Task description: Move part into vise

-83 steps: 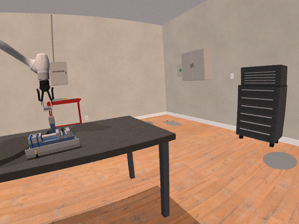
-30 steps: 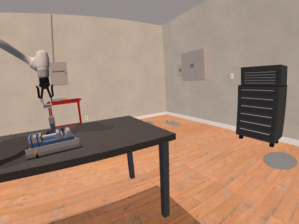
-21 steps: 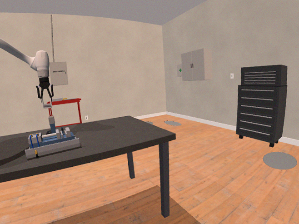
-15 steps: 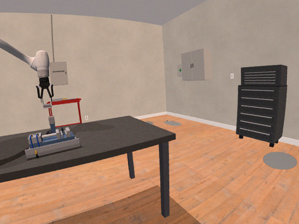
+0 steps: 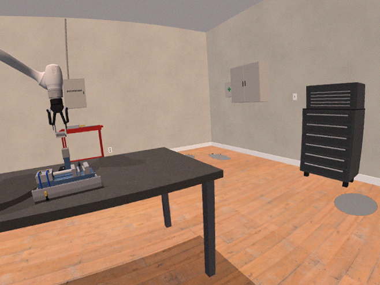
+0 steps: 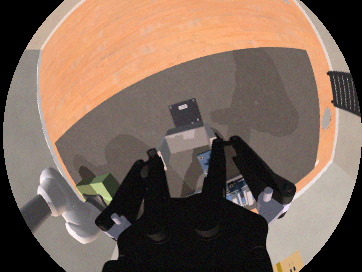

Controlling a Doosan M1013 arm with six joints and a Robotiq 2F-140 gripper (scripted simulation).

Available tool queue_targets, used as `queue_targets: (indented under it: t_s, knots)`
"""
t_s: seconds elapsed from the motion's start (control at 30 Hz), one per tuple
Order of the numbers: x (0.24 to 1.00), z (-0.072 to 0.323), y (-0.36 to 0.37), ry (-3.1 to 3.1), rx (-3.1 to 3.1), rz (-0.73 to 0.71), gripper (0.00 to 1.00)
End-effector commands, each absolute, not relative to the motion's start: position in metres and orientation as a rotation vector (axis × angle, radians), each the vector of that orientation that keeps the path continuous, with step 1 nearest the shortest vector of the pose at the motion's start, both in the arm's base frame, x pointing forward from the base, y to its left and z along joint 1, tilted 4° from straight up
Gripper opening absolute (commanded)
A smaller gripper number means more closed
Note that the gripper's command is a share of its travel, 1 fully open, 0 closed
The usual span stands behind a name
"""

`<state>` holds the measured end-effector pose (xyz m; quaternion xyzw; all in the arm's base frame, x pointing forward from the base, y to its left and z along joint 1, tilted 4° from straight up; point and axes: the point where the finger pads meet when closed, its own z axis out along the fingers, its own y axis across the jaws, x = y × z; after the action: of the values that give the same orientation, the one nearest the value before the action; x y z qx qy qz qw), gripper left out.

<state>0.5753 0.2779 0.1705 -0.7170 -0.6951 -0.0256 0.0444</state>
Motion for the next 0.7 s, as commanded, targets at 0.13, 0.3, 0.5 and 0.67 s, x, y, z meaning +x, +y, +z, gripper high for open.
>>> queue_targets:
  t_s: [0.13,0.3,0.5,0.67]
  knots:
    - [0.586,0.176,0.288,-2.052,-2.237,-0.144,0.0]
    - [0.592,0.178,0.298,-1.968,-2.28,-0.198,0.0]
    - [0.604,0.182,0.314,-1.833,-2.34,-0.278,0.0]
    - [0.611,0.185,0.322,-1.749,-2.372,-0.323,0.0]
